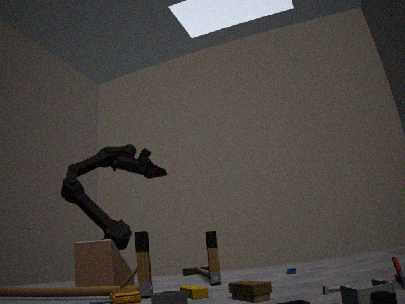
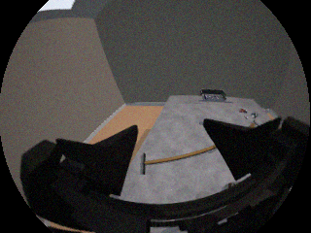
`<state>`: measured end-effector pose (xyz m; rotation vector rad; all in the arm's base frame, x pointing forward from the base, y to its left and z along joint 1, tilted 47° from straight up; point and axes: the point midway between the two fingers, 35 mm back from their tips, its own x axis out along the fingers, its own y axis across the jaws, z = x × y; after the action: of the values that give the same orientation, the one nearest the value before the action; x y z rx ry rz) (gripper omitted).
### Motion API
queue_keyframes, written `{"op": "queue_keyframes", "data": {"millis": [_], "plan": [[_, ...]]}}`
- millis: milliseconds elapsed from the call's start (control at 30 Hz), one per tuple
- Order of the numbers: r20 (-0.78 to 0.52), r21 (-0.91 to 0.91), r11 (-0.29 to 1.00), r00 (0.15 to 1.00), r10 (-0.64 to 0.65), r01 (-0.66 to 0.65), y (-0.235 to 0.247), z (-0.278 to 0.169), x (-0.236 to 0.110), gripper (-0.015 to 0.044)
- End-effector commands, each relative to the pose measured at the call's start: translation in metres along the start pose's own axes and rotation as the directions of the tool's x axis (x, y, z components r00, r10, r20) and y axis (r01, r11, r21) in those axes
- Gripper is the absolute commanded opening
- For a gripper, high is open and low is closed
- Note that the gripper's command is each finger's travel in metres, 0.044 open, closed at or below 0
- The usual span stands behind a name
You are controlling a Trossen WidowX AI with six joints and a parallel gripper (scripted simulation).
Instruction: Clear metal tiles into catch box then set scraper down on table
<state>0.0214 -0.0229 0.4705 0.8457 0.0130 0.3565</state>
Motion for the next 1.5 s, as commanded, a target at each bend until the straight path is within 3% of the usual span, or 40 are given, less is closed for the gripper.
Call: {"op": "queue_keyframes", "data": {"millis": [0,1167,1467], "plan": [[-0.026,-0.038,0.999,0.999,0.038,-0.039,-0.006,-0.002,-0.009,0.044],[-0.232,-0.242,0.868,0.895,0.382,-0.433,-0.074,-0.002,-0.06,0.044],[-0.245,-0.245,0.866,0.892,0.38,-0.436,-0.078,-0.004,-0.06,0.044]]}}
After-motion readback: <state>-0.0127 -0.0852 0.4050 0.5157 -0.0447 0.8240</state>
